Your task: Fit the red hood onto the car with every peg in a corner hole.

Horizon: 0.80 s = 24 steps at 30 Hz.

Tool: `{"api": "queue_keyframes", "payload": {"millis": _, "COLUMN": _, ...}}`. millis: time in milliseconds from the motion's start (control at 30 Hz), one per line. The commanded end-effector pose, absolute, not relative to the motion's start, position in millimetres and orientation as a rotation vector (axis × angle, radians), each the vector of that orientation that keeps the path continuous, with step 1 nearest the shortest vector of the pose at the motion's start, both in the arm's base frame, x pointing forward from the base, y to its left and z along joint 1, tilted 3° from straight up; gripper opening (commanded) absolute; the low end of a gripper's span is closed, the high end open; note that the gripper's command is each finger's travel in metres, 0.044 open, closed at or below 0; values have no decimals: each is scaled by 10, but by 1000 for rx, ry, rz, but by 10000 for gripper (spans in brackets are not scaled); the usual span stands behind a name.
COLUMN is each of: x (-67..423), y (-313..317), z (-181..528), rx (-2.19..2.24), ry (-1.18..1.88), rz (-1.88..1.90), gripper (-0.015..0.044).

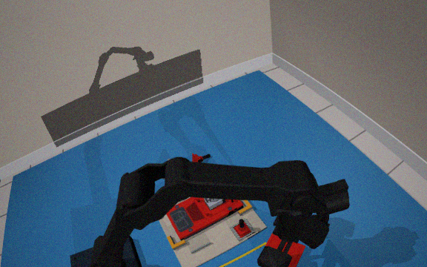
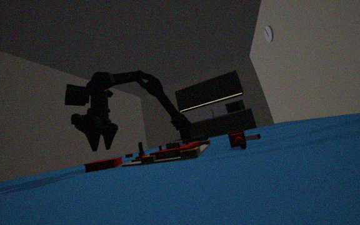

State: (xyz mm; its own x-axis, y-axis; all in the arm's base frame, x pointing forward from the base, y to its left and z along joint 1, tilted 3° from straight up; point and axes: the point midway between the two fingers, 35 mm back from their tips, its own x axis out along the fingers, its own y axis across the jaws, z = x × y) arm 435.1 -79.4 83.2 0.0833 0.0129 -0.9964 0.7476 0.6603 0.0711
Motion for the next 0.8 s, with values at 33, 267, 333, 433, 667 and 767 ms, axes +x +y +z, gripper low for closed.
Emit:
{"api": "queue_keyframes", "payload": {"millis": 33, "x": 4336, "y": -785, "z": 779, "rx": 697, "ry": 1404, "rz": -621, "gripper": 440}}
{"api": "queue_keyframes", "payload": {"millis": 267, "x": 4336, "y": -784, "z": 736, "rx": 697, "ry": 1404, "rz": -621, "gripper": 440}}
{"api": "queue_keyframes", "payload": {"millis": 333, "x": 4337, "y": -783, "z": 724, "rx": 697, "ry": 1404, "rz": -621, "gripper": 440}}
{"api": "queue_keyframes", "payload": {"millis": 433, "x": 4337, "y": -783, "z": 705, "rx": 697, "ry": 1404, "rz": -621, "gripper": 440}}
{"api": "queue_keyframes", "payload": {"millis": 667, "x": 4337, "y": -780, "z": 662, "rx": 697, "ry": 1404, "rz": -621, "gripper": 440}}
{"api": "queue_keyframes", "payload": {"millis": 767, "x": 4337, "y": -779, "z": 644, "rx": 697, "ry": 1404, "rz": -621, "gripper": 440}}
